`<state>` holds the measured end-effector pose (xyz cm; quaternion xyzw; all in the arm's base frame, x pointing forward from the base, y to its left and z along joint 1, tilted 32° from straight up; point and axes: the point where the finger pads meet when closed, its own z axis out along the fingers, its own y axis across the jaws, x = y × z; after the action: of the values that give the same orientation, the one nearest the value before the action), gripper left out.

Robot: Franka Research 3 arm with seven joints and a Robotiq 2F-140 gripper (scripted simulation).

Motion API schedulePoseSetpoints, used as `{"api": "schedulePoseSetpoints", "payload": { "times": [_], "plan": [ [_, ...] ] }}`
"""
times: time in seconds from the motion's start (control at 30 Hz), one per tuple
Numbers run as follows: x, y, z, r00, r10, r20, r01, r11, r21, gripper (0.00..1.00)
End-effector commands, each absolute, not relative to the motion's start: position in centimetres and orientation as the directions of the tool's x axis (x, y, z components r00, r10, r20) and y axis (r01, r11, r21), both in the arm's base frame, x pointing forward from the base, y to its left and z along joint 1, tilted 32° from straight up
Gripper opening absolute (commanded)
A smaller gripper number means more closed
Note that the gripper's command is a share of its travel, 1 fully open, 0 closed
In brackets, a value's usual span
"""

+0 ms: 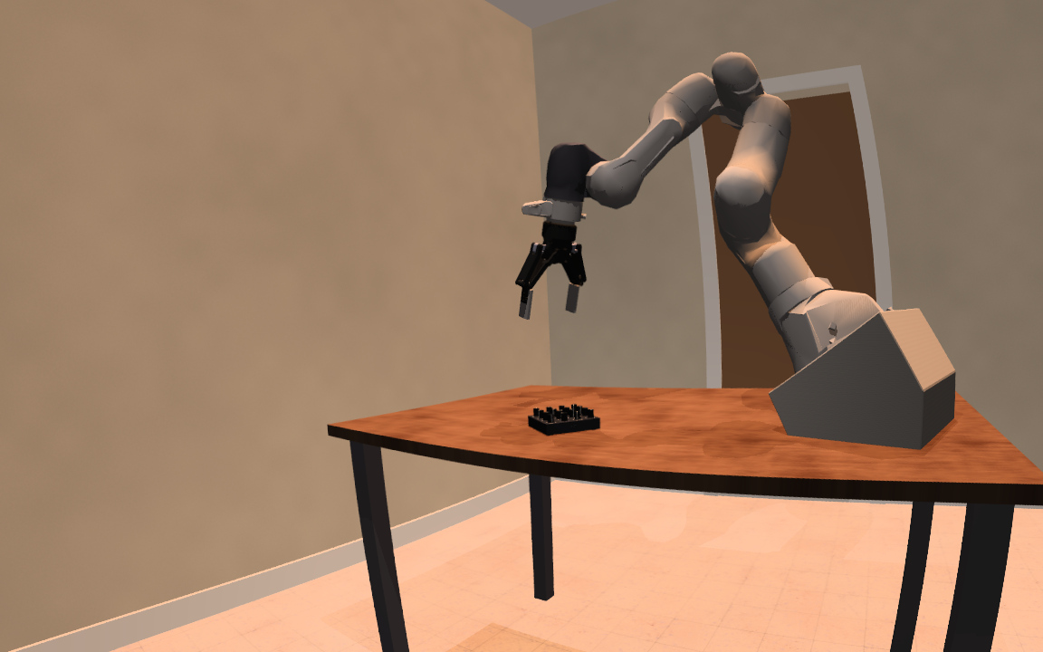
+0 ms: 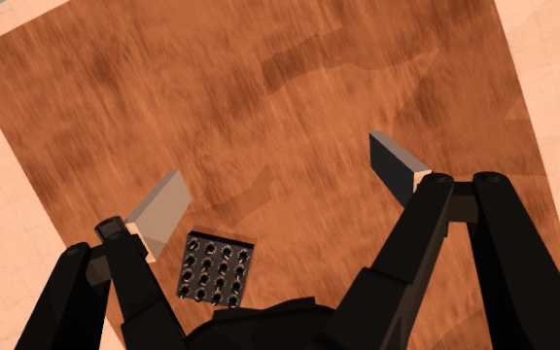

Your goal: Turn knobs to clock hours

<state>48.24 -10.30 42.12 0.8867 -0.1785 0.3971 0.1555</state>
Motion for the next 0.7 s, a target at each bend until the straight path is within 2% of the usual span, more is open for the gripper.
{"api": "schedulePoseSetpoints", "payload": {
  "times": [0.0, 0.67],
  "plan": [
    [48.1, -10.3, 41.4, 0.683, -0.095, 0.724, -0.362, -0.905, 0.222, 1.00],
    [47.3, -6.0, 34.8, 0.811, 0.222, 0.540, -0.022, -0.912, 0.409, 1.00]
  ]
}}
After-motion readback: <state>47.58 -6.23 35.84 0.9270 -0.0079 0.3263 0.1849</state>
